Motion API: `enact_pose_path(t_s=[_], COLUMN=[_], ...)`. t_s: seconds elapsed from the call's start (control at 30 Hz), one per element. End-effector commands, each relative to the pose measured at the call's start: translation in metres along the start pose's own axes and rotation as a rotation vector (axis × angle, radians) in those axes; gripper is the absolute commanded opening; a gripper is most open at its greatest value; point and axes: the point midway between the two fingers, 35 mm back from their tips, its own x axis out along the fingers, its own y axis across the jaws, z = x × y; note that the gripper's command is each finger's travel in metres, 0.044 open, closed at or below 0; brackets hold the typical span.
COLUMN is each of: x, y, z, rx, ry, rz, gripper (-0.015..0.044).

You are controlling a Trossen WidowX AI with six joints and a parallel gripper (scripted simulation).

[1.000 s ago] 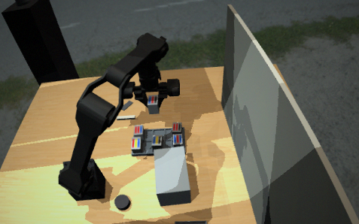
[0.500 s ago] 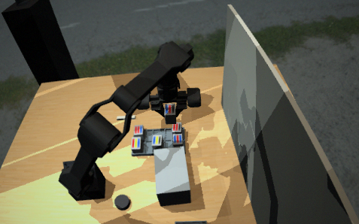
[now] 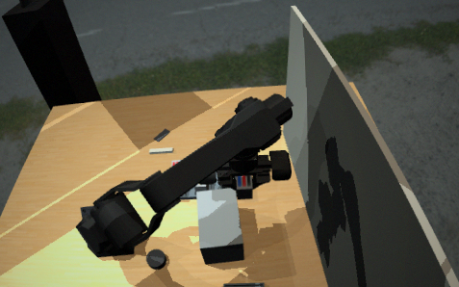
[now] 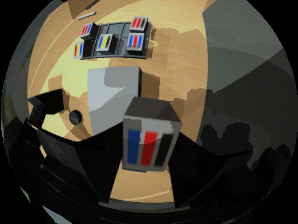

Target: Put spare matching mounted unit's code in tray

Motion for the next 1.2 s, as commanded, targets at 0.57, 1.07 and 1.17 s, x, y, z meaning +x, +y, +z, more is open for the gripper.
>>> enact_pose_path(t_s=[0.57, 1.07, 1.17], x=[-0.004, 0.0, 0.002], y=[0.005, 0.012, 0.011], z=[-0.2, -0.222, -0.222], rx=[0.009, 0.011, 0.011], ry=[0.076, 0.09, 0.09], rz=[-0.005, -0.001, 0.0], gripper=[0.0, 0.0, 0.0])
